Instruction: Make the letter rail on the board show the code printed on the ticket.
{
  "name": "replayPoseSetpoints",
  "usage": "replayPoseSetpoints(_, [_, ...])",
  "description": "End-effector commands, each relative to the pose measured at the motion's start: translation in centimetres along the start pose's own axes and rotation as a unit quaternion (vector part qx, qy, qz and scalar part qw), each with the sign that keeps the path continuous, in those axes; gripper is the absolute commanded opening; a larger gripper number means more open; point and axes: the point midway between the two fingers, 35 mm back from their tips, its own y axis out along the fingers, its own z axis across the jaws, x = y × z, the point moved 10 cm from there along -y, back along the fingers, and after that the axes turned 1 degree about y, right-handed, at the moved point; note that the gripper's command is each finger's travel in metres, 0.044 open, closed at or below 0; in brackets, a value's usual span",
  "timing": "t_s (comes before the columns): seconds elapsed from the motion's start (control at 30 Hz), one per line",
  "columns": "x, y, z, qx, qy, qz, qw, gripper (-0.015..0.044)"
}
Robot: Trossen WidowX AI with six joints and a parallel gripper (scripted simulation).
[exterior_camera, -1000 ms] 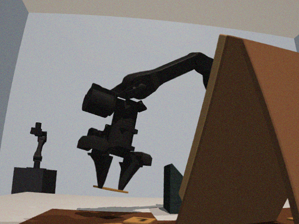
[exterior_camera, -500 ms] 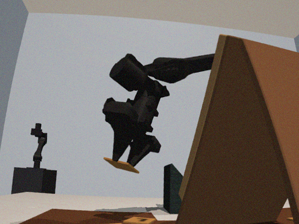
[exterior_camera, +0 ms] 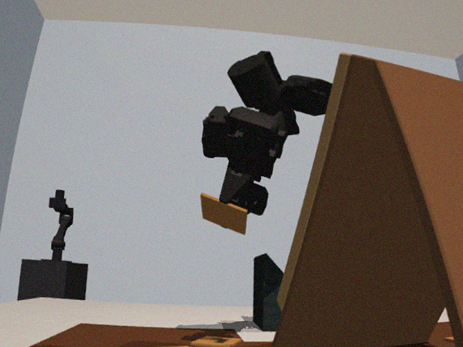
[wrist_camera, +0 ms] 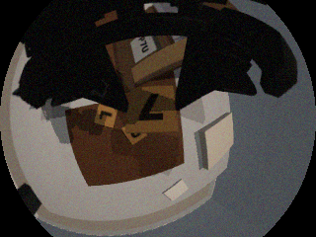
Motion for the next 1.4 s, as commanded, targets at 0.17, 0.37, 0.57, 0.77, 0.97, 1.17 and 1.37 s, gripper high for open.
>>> replayPoseSetpoints(0.17, [-3.1,-3.3,1.5,0.073,-0.102,-0.022,0.992,0.0])
replayPoseSetpoints(0.37, [-5.7,-4.9,2.0,0.103,-0.168,-0.031,0.98,0.0])
replayPoseSetpoints(0.57, [-8.4,-6.4,2.1,0.132,-0.234,-0.038,0.962,0.0])
replayPoseSetpoints(0.77, [-11.1,-7.9,1.9,0.162,-0.299,-0.044,0.939,0.0])
replayPoseSetpoints(0.97, [-13.7,-9.3,1.3,0.19,-0.361,-0.05,0.912,0.0])
replayPoseSetpoints(1.17, [-16.0,-10.6,0.4,0.217,-0.411,-0.055,0.884,0.0])
replayPoseSetpoints(1.37, [-17.9,-11.7,-0.8,0.243,-0.444,-0.056,0.861,0.0])
